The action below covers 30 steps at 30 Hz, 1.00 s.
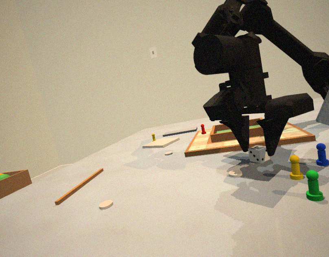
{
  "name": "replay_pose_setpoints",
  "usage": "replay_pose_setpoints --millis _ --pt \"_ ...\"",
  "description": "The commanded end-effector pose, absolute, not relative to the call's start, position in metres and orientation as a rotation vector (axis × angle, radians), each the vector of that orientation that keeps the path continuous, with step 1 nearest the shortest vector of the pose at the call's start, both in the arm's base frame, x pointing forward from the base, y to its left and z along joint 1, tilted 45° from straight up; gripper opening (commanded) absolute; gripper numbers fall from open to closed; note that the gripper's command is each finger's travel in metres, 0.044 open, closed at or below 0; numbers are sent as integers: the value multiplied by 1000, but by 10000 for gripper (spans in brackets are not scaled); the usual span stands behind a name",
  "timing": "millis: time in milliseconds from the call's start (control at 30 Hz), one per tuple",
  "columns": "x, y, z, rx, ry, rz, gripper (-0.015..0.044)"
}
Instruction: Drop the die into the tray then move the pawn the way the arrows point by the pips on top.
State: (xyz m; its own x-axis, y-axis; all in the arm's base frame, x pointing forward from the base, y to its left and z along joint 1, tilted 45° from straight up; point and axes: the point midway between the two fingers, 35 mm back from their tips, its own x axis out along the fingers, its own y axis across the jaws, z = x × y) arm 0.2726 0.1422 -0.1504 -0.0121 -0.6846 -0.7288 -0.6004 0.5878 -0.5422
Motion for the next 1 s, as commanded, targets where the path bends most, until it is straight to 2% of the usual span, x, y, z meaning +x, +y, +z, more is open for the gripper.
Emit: replay_pose_setpoints --millis 0,133,333,400,967 --pt "271 138 -154 -1088 1696 -93 196" --pt "271 138 -154 -1088 1696 -93 91" --pt "271 138 -154 -1088 1696 -93 51" --pt "271 139 -153 -1087 1696 -93 0" --pt "276 205 -84 -1085 1697 -88 0"
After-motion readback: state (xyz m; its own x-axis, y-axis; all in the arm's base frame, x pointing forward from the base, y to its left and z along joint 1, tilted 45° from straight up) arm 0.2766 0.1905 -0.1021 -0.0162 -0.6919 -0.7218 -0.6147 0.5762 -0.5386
